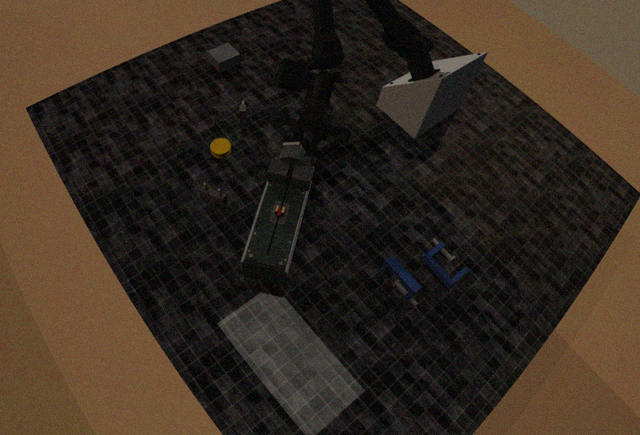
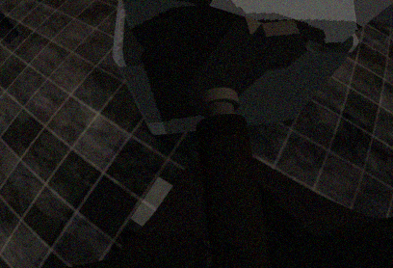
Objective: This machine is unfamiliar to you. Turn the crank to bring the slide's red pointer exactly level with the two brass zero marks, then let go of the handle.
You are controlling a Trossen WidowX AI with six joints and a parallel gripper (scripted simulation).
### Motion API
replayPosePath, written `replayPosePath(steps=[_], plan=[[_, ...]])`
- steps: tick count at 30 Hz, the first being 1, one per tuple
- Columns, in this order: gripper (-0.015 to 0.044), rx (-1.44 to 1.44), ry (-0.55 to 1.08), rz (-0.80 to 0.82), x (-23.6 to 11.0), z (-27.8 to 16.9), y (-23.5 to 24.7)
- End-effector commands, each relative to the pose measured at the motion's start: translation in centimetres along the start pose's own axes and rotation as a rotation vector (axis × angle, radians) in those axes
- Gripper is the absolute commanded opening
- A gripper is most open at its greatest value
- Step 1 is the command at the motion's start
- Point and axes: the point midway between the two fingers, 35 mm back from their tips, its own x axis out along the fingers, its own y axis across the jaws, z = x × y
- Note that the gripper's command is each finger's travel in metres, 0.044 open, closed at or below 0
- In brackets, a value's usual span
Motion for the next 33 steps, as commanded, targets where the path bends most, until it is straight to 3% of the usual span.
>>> replayPosePath(steps=[1,33], plan=[[0.0000,-0.003,-0.003,0.015,-0.3,0.3,0.9],[0.0000,-0.002,-0.005,0.015,-3.5,3.5,1.1]])
